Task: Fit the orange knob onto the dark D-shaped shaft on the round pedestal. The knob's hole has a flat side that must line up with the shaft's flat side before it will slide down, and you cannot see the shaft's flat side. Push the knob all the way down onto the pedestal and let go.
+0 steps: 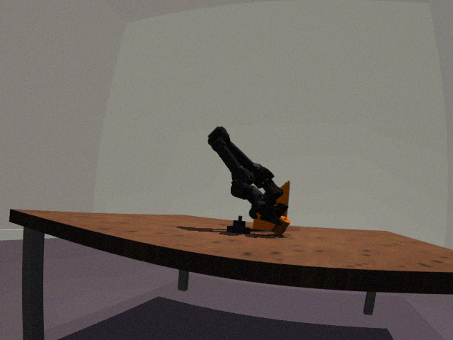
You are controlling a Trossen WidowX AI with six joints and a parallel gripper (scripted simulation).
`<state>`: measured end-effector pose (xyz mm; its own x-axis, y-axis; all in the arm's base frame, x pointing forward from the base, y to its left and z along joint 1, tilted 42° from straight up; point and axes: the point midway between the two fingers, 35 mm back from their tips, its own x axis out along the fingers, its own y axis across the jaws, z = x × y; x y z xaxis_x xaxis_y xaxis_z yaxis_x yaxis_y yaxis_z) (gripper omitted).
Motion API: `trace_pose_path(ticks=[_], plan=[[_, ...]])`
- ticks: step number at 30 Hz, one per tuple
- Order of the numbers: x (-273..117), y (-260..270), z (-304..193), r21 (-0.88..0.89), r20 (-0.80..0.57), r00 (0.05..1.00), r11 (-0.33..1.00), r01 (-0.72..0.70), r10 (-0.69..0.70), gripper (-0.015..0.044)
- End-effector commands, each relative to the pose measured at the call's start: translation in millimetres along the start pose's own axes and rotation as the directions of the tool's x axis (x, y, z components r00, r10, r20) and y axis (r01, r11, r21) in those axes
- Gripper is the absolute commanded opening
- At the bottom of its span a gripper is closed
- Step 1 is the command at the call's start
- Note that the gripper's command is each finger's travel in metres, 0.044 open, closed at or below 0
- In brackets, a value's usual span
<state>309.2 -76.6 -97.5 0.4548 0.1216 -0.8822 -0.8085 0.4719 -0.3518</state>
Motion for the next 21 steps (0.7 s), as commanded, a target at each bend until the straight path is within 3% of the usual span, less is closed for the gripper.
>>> trace_pose_path(ticks=[1, 8, 13, 16, 21], plan=[[-3.7, 1.4, -3.9, -0.006, 0.072, 0.997, 1.000, 0.001, 0.000, 0.0181], [-8.3, 1.8, -10.0, -0.007, 0.186, 0.982, 1.000, -0.001, 0.002, 0.0181], [-9.0, 1.6, -7.9, -0.006, 0.125, 0.992, 1.000, 0.000, 0.000, 0.0181], [-7.2, 1.3, -7.7, -0.006, 0.144, 0.990, 1.000, 0.000, 0.001, 0.0260], [-7.2, 1.3, -7.7, -0.006, 0.144, 0.990, 1.000, 0.000, 0.001, 0.0260]])
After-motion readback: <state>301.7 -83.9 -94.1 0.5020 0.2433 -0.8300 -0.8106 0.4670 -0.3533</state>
